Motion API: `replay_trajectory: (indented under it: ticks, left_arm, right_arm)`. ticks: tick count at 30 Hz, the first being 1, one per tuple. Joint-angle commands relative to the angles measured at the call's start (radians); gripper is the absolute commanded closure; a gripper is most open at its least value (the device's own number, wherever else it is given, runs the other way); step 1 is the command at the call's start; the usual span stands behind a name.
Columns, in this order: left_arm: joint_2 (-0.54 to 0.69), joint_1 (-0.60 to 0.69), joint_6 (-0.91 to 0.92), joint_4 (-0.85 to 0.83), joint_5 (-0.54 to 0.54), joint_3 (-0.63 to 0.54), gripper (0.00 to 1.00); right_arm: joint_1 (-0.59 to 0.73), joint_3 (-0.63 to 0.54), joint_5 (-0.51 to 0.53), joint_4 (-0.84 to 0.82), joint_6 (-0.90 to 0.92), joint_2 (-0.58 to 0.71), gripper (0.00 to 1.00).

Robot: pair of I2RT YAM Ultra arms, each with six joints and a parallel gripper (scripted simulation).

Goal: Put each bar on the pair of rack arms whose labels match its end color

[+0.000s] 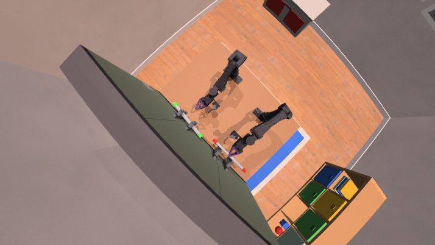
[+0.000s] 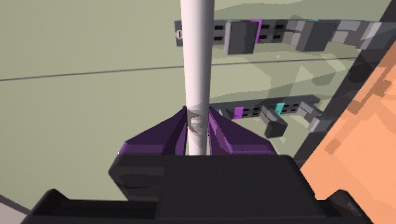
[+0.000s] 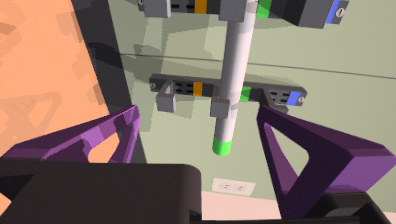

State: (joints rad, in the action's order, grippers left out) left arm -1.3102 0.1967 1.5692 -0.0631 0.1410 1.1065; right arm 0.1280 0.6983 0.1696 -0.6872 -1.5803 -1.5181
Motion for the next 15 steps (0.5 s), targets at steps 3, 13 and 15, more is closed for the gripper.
replay_trajectory:
  ticks: [3, 13, 15]
  left_arm:
    - [-0.012, 0.008, -0.002, -0.121, 0.002, 0.032, 1.00]
    - [-0.038, 0.004, -0.002, -0.135, -0.002, 0.043, 1.00]
    - [-0.042, 0.004, -0.002, -0.133, -0.002, 0.051, 1.00]
  right_arm:
    - [0.006, 0.002, 0.006, -0.001, 0.013, 0.036, 0.00]
    - [0.006, 0.002, 0.007, 0.002, 0.013, 0.036, 0.00]
    - [0.006, 0.002, 0.007, 0.002, 0.013, 0.036, 0.00]
